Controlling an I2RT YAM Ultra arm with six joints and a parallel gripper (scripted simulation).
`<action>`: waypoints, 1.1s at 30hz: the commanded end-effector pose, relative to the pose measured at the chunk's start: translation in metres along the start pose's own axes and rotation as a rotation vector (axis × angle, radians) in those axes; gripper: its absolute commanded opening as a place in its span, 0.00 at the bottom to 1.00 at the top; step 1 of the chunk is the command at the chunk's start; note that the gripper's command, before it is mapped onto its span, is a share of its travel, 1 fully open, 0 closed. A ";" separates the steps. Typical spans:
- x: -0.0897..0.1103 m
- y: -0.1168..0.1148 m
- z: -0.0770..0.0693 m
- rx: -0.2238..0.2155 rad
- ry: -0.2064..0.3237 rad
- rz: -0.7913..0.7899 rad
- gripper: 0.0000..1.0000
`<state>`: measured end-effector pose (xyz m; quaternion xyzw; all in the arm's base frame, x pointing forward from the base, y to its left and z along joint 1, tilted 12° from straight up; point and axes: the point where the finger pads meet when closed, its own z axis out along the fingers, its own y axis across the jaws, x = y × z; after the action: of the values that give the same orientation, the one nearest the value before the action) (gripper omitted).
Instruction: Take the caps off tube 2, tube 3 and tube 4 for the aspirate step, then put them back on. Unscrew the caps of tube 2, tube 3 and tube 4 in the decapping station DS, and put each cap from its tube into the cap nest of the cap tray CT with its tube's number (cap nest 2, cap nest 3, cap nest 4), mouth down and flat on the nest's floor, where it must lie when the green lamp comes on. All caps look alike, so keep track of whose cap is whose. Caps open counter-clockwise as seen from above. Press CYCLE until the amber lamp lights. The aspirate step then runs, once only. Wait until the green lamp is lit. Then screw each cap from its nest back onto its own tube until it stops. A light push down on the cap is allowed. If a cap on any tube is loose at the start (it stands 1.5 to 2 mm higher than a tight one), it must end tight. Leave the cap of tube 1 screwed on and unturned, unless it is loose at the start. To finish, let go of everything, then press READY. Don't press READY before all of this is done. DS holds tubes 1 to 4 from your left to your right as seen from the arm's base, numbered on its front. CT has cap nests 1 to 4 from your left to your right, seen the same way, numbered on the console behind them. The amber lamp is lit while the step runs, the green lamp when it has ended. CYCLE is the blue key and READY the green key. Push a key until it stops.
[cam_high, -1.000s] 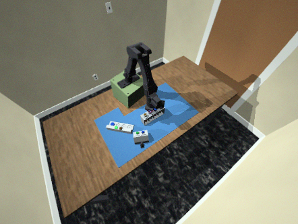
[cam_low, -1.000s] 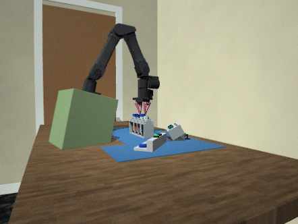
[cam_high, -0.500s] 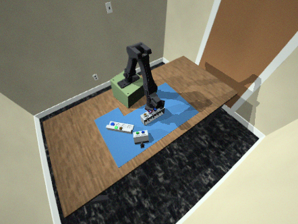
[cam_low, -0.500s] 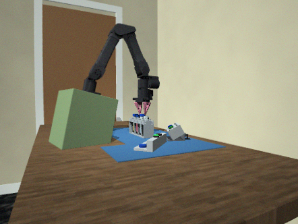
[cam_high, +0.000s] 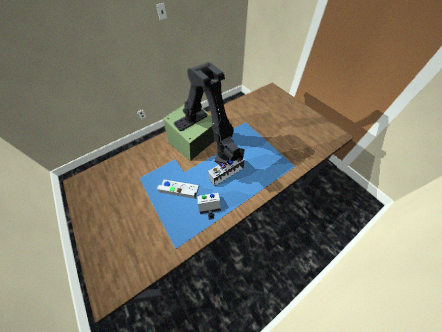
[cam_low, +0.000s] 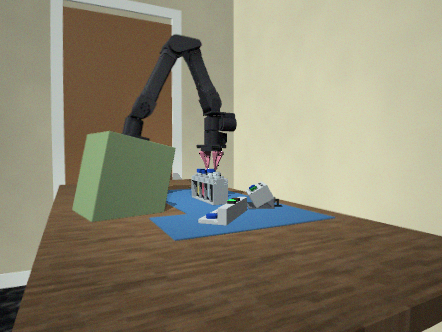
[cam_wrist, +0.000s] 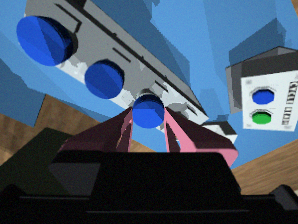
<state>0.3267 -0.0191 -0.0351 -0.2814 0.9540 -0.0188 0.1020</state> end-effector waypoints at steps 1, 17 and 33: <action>-0.003 -0.001 -0.001 0.006 -0.013 -0.001 0.00; -0.002 -0.001 -0.008 0.006 -0.013 -0.001 0.00; -0.002 -0.001 -0.008 0.006 -0.013 -0.001 0.00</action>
<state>0.3243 -0.0188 -0.0304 -0.2814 0.9539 -0.0190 0.1024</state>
